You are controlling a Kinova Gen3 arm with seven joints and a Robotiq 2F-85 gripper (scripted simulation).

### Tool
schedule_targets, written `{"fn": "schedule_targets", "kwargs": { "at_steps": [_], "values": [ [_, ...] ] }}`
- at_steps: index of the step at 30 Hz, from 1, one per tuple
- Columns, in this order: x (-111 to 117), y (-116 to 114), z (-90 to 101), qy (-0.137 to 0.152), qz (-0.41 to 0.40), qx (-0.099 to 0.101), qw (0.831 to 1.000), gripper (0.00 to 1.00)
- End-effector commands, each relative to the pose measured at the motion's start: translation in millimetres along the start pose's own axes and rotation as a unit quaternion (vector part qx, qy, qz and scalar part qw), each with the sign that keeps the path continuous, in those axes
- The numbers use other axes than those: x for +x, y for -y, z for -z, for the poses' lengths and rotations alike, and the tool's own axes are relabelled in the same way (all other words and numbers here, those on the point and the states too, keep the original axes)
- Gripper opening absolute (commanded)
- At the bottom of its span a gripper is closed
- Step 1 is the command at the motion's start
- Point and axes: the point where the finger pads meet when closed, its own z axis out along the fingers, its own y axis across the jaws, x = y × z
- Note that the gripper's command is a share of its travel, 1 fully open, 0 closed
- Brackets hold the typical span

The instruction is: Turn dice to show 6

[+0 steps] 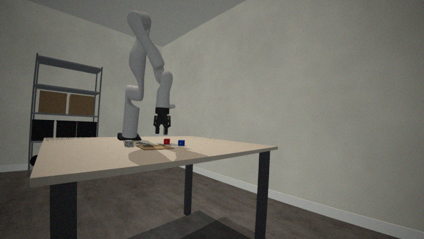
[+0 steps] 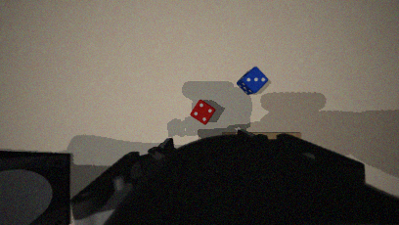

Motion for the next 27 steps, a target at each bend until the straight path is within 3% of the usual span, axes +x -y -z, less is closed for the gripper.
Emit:
{"fn": "schedule_targets", "kwargs": {
  "at_steps": [1,11,21,27],
  "values": [
    [0.3,-2.0,0.1,0.001,-0.001,-0.002,1.0,1.0],
    [6.6,-15.7,0.1,0.001,-0.001,-0.002,1.0,1.0],
    [31.6,-69.7,0.2,0.001,-0.001,-0.002,1.0,1.0],
    [38.7,-85.1,0.3,0.001,-0.001,-0.002,1.0,1.0]
  ]
}}
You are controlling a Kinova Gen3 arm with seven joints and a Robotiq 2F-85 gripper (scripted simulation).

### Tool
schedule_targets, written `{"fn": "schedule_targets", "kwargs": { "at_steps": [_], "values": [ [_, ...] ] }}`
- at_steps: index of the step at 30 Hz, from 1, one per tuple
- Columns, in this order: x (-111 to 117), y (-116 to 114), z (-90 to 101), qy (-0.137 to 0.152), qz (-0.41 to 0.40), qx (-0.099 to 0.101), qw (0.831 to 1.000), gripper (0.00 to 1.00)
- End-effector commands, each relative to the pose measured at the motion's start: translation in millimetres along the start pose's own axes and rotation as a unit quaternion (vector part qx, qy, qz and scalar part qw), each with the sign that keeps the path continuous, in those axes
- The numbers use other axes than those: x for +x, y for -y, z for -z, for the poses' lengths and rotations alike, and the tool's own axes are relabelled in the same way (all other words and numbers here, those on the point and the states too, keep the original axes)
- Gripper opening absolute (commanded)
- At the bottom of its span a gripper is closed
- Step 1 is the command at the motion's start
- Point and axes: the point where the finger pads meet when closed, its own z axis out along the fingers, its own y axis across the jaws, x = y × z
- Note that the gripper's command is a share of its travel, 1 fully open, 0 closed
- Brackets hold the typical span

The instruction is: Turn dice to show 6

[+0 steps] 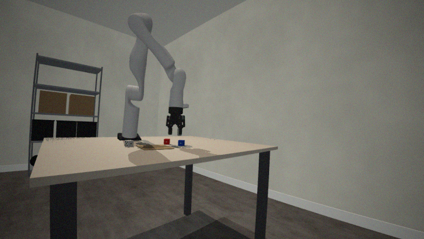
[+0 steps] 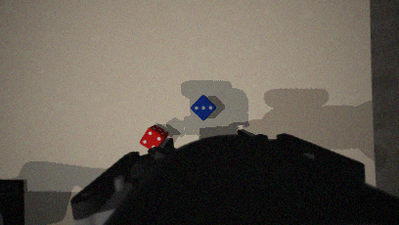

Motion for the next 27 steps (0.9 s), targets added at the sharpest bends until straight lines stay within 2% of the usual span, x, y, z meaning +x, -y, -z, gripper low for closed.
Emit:
{"fn": "schedule_targets", "kwargs": {
  "at_steps": [1,27],
  "values": [
    [5.4,-2.3,-2.0,-0.003,0.003,0.005,1.0,1.0],
    [6.4,-4.4,-2.0,-0.003,0.003,0.005,1.0,1.0]
  ]
}}
